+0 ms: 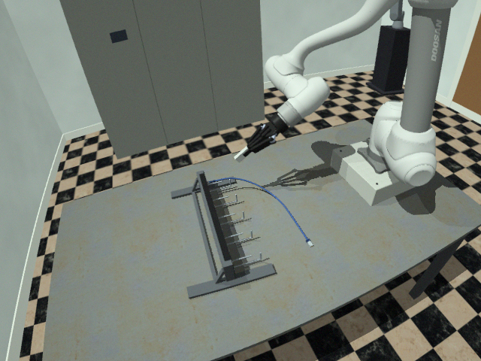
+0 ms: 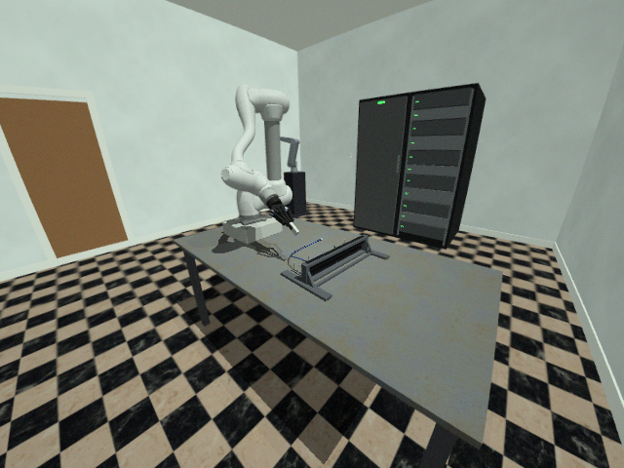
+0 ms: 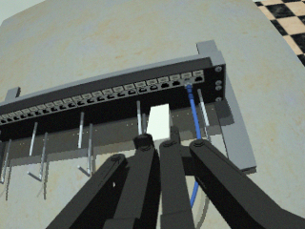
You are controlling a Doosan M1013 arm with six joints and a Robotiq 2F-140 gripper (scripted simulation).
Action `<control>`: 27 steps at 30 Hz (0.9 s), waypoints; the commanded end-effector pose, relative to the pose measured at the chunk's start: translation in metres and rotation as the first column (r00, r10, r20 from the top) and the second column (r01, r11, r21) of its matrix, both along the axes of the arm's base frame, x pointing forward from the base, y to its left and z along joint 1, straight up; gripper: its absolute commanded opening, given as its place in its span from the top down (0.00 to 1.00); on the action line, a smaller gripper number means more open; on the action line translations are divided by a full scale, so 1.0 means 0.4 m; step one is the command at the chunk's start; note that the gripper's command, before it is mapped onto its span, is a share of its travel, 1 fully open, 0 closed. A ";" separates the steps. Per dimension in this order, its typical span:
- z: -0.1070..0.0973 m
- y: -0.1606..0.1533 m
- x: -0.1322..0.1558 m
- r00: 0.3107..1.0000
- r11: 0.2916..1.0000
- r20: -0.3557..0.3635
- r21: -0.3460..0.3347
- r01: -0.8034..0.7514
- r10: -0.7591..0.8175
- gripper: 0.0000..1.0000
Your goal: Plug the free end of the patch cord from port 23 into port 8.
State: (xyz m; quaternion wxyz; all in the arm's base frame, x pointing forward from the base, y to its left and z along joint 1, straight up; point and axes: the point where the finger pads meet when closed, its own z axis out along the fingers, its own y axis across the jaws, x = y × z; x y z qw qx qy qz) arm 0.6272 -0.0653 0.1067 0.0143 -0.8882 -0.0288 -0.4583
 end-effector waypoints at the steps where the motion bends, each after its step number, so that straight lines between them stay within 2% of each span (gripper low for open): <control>1: 0.015 -0.001 -0.018 1.000 1.000 -0.001 0.002 -0.002 0.002 1.00; 15: 0.032 -0.004 0.000 1.000 1.000 0.019 0.013 0.023 -0.023 1.00; 27: 0.128 -0.036 0.115 0.966 0.972 0.132 0.098 0.212 -0.224 1.00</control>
